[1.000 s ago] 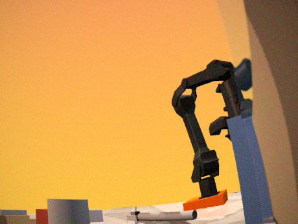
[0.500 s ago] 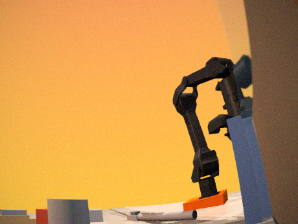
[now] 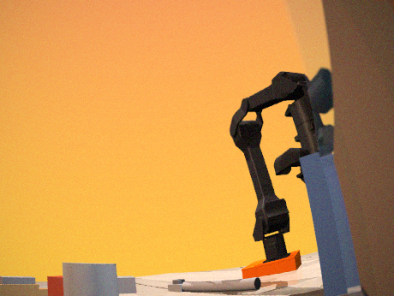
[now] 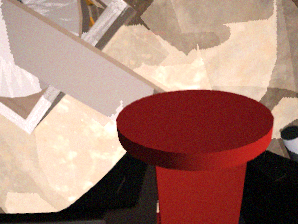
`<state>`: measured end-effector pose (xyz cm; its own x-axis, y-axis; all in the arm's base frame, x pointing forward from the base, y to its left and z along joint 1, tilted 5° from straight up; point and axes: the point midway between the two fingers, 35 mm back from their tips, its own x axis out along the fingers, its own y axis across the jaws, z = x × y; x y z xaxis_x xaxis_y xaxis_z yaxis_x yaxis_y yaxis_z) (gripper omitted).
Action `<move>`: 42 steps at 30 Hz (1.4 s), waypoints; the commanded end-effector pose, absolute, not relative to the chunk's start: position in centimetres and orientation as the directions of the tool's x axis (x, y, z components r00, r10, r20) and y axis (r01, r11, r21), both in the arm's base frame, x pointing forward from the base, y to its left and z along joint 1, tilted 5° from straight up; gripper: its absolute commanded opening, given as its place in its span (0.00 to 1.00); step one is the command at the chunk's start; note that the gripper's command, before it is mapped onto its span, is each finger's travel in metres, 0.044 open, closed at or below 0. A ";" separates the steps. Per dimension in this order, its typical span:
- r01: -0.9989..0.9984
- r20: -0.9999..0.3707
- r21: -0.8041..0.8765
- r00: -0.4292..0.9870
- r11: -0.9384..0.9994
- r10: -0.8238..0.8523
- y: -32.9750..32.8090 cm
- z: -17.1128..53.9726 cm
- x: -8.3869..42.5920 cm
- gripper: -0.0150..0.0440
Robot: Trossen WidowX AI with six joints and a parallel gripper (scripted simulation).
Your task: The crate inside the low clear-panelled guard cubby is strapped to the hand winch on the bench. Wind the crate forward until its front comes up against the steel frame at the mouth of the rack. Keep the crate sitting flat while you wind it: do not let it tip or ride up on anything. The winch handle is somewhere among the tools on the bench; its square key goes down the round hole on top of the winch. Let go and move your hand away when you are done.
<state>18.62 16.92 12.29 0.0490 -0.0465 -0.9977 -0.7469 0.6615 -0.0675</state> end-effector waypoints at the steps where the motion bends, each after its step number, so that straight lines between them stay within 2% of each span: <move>1: -0.739 -0.996 -0.087 0.079 0.669 -0.042 17.4 12.3 20.2 0.25; 42: -0.738 -0.996 -0.088 0.082 0.669 -0.040 19.7 12.6 23.6 0.25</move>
